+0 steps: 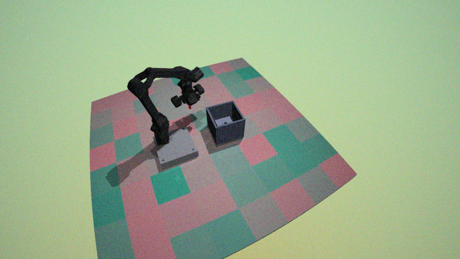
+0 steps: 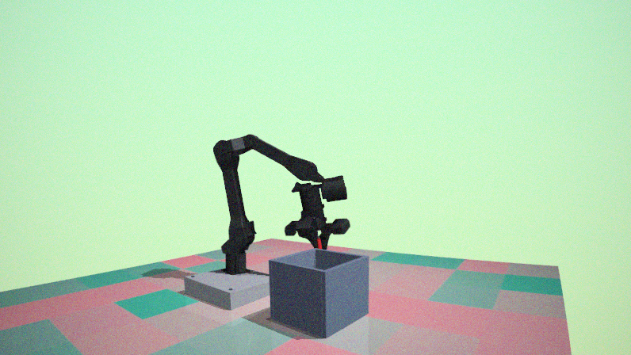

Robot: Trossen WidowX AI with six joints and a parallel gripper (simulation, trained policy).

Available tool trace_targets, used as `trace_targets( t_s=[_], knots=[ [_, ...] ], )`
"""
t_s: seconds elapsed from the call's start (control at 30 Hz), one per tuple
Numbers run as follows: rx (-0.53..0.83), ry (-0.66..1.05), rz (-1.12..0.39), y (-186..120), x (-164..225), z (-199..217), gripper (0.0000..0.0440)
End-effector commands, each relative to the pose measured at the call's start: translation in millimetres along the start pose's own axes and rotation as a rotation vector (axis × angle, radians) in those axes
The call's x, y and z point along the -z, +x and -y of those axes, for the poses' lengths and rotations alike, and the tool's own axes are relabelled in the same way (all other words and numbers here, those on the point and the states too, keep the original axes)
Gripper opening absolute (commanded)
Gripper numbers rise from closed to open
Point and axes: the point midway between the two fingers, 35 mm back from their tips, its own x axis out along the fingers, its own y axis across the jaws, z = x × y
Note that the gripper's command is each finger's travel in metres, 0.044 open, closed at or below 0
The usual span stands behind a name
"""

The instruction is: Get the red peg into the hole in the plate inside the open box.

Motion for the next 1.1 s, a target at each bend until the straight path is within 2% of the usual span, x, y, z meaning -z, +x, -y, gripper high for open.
trace_targets(
  t_s=[0.0, 0.3, 0.6, 1.07],
  knots=[
    [-0.051, -0.021, -0.008, -18.6, 2.3, -10.0, 0.0],
    [-0.163, -0.057, 0.034, -65.8, -8.1, -26.7, 0.0],
    [-0.238, -0.058, 0.127, -107.8, -34.4, -39.8, 0.0],
    [-0.209, 0.006, 0.244, -130.2, -88.2, -45.2, 0.0]
  ],
)
